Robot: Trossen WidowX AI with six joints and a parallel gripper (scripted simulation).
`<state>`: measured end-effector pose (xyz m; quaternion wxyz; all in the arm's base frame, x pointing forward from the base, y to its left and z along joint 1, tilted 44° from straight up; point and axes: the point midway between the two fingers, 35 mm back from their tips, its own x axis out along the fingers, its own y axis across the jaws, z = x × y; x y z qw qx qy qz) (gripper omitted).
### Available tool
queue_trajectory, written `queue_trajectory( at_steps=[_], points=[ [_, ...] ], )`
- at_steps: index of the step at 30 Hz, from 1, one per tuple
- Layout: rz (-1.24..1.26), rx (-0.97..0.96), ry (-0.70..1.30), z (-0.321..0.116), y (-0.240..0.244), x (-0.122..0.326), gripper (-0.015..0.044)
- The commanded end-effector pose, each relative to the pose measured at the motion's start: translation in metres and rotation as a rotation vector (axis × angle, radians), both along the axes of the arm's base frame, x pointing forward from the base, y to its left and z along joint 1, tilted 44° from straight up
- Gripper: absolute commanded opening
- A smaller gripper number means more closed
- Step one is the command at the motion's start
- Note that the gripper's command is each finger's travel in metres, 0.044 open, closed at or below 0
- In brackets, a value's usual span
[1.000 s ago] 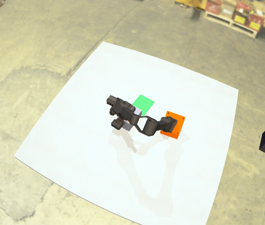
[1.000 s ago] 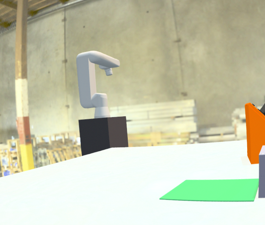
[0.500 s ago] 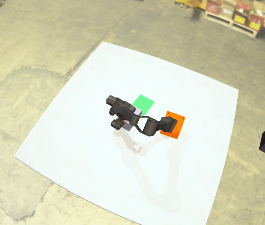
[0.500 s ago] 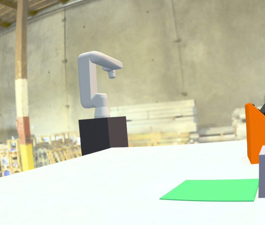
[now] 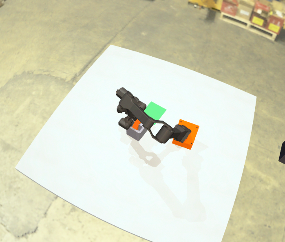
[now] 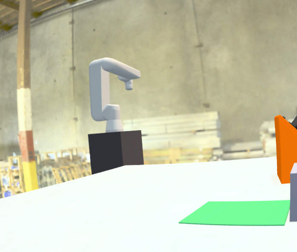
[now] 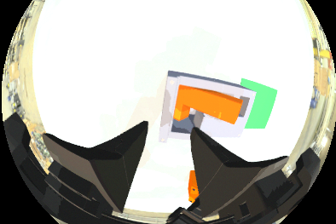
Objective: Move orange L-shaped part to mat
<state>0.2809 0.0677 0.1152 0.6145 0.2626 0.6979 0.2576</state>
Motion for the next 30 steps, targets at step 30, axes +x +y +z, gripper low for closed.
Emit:
queue_trajectory(
  at_steps=[30],
  points=[
    [0.093,0.013,-0.088,0.0001,-0.0108,0.0011,0.028]
  ],
)
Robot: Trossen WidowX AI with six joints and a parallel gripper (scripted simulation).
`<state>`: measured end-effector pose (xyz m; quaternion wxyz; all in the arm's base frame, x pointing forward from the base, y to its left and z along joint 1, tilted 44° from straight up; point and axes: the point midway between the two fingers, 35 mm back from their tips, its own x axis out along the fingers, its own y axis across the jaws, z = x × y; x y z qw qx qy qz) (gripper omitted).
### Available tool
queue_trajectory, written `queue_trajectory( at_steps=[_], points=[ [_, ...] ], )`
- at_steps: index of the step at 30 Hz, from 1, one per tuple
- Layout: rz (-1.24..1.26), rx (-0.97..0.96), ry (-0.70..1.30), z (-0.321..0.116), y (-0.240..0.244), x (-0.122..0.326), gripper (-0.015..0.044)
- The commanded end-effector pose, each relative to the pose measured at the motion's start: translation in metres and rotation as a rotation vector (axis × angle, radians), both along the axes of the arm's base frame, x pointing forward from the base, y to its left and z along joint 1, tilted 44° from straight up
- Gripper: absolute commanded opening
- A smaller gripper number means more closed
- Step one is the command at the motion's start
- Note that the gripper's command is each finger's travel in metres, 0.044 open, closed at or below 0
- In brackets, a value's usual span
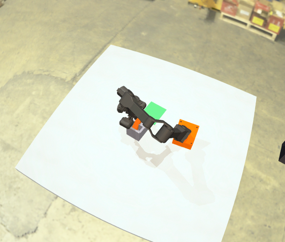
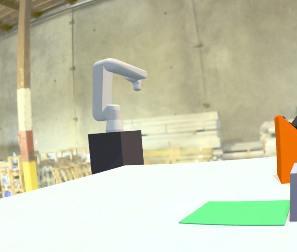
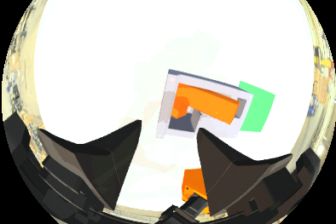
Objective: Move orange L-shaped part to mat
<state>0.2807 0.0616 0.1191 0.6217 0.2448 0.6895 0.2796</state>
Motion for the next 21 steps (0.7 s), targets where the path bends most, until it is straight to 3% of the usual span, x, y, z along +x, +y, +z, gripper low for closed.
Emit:
queue_trajectory(
  at_steps=[1,16,21],
  points=[
    [0.095,0.01,-0.091,-0.006,-0.007,0.002,0.028],
    [1.011,0.15,-0.942,-0.046,-0.053,0.006,0.028],
    [1.1,0.166,-1.026,-0.05,-0.058,0.005,0.028]
  ],
)
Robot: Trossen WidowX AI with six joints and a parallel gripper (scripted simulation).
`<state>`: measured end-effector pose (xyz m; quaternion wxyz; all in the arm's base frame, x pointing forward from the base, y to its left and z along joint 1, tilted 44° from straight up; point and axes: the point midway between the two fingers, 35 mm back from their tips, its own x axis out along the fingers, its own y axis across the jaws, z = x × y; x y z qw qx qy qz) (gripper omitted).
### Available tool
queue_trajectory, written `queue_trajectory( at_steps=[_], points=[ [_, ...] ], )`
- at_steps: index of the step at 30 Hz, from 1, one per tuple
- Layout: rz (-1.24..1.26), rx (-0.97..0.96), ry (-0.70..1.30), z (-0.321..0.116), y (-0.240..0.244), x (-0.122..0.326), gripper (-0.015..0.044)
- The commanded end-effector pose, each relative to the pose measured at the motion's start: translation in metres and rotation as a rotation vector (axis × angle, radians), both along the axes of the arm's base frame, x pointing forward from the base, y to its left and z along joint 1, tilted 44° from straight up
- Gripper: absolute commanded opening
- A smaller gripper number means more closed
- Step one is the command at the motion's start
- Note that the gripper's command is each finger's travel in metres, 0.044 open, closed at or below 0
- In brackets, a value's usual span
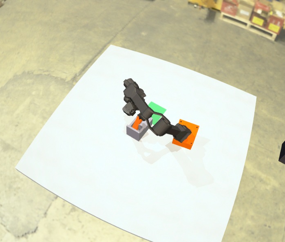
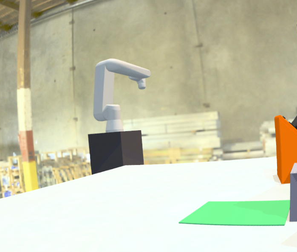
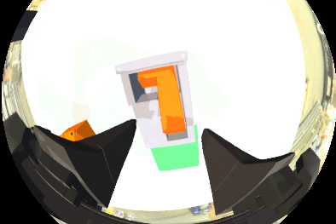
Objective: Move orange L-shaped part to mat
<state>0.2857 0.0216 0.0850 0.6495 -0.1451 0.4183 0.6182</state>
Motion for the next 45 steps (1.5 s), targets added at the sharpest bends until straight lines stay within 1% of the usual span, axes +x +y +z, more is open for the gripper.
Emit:
queue_trajectory(
  at_steps=[1,9,16,45],
  points=[
    [0.241,0.036,-0.22,-0.016,-0.018,0.0,0.028],
    [0.241,0.036,-0.22,-0.017,-0.017,0.0,0.028],
    [0.241,0.037,-0.221,-0.038,0.003,-0.003,0.028],
    [0.241,0.038,-0.222,-0.068,0.032,-0.008,0.028]
  ],
)
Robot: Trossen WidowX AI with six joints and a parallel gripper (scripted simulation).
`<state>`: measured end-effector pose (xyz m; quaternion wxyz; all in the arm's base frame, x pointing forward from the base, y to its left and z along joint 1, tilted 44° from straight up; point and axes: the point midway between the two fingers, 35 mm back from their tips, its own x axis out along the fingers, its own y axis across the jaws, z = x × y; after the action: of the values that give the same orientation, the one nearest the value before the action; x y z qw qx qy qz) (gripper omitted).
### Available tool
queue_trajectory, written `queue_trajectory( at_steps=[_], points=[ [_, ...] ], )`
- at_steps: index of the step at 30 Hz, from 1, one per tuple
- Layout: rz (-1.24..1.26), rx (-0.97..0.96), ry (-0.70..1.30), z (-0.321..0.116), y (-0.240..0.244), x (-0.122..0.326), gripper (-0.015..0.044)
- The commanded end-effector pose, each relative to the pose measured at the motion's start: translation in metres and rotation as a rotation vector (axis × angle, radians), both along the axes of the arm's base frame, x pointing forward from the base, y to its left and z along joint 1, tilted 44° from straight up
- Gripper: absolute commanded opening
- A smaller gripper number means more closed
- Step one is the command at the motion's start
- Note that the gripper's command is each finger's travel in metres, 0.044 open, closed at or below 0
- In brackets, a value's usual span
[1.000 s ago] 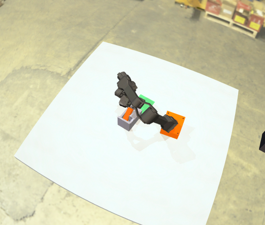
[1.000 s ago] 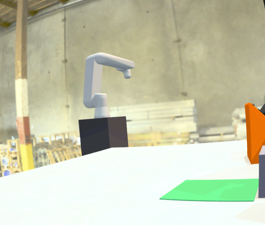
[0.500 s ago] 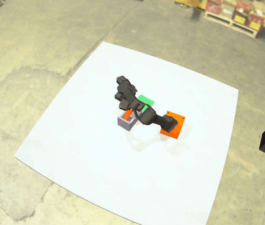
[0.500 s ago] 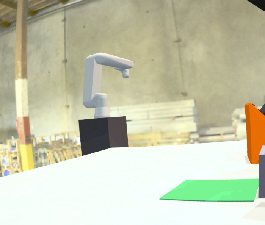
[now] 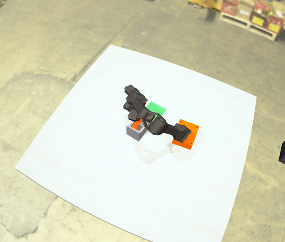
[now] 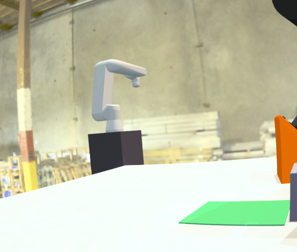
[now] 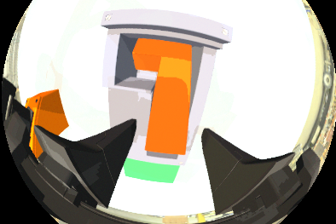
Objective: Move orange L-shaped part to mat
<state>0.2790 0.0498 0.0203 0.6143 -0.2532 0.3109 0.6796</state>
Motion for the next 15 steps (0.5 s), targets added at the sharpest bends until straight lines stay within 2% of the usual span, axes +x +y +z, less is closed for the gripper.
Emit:
queue_trajectory(
  at_steps=[1,6,11,15],
  points=[
    [-0.005,0.005,0.006,-0.0044,0.0045,-0.0014,0.028],
    [-0.004,0.005,0.006,-0.0081,0.0083,-0.0026,0.028],
    [0.001,0.001,0.001,-0.0061,0.0063,-0.0019,0.0149],
    [0.001,0.001,0.001,-0.0061,0.0063,-0.0019,0.0122]
  ],
)
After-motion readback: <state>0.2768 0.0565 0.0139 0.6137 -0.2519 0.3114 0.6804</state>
